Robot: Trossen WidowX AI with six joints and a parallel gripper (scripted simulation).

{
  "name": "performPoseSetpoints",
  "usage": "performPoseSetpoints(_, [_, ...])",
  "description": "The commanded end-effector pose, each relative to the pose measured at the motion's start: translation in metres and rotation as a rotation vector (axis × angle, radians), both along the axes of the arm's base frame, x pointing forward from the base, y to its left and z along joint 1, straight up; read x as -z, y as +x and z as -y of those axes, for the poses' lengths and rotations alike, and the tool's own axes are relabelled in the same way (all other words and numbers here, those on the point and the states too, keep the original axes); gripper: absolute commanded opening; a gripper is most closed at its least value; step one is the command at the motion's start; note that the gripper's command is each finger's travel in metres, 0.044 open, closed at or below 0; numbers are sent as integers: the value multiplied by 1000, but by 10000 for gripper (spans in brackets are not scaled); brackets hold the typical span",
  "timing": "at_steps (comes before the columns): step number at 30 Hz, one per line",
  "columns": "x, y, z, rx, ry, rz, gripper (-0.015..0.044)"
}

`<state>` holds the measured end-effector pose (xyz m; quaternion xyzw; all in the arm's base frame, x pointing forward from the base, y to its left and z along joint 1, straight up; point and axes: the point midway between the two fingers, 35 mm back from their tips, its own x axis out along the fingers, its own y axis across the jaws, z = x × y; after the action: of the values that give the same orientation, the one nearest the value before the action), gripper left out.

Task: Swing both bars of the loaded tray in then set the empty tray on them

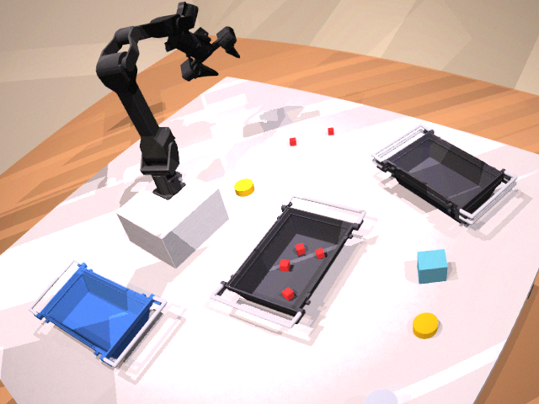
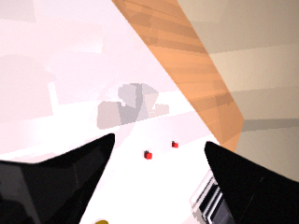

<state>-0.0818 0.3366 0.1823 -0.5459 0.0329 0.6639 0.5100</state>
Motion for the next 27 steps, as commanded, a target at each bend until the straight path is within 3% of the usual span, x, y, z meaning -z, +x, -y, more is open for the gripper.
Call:
performPoseSetpoints(1, [0, 0, 0, 0, 0, 0, 374])
performPoseSetpoints(8, [1, 2, -1, 10, -3, -2, 190])
performPoseSetpoints(12, [15, 52, -15, 213, -63, -53, 85])
performPoseSetpoints(27, [65, 256, 10, 996, -206, -312, 85])
